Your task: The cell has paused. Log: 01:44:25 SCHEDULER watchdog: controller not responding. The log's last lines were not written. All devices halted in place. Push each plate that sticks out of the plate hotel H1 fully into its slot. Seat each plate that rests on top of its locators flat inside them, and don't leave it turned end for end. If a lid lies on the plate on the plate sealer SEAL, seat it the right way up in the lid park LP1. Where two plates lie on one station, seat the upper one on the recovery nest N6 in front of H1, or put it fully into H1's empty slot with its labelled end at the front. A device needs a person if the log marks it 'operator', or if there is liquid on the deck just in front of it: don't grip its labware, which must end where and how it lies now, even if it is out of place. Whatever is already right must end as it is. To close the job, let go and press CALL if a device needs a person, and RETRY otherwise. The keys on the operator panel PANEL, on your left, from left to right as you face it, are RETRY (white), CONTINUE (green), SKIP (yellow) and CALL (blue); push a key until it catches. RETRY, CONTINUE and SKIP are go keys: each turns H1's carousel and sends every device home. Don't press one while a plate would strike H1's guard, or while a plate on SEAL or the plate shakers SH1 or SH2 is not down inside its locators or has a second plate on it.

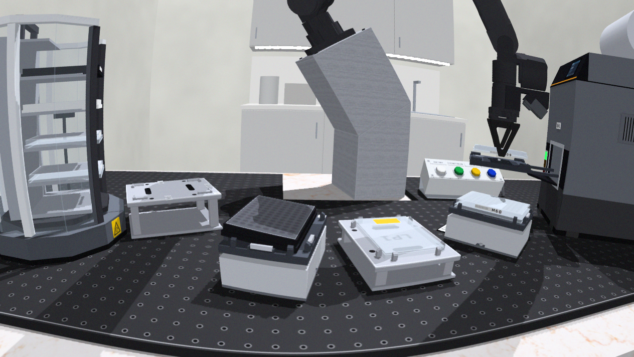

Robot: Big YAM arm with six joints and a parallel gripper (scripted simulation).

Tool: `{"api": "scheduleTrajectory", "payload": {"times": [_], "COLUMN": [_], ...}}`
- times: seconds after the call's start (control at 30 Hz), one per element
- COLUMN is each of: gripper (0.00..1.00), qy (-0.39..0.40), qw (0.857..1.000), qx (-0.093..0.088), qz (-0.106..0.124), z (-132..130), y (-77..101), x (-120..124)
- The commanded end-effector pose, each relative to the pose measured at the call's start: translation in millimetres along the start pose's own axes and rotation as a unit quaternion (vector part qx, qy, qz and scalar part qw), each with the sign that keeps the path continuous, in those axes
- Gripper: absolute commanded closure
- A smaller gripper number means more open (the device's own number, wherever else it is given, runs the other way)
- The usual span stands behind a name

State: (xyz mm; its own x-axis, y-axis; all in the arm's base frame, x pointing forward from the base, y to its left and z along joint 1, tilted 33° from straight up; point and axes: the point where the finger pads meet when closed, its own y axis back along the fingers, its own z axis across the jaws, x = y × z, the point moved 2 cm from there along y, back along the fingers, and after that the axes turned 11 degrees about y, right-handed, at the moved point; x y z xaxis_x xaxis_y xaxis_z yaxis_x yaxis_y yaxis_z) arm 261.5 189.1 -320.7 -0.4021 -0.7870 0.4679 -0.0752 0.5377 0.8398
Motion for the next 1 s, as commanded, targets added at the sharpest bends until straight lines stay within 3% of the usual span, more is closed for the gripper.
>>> {"api": "scheduleTrajectory", "payload": {"times": [0.0,0.73,0.97], "gripper": [0.16,0.16,0.16], "qy": [0.0,0.003,-0.001], "qw": [1.0,1.0,1.0], "qx": [0.007,0.005,0.007], "qz": [-0.014,-0.009,-0.017], "z": [0.1,3.6,0.9], "y": [17.2,19.2,22.8], "x": [-10.4,-5.1,-12.2]}}
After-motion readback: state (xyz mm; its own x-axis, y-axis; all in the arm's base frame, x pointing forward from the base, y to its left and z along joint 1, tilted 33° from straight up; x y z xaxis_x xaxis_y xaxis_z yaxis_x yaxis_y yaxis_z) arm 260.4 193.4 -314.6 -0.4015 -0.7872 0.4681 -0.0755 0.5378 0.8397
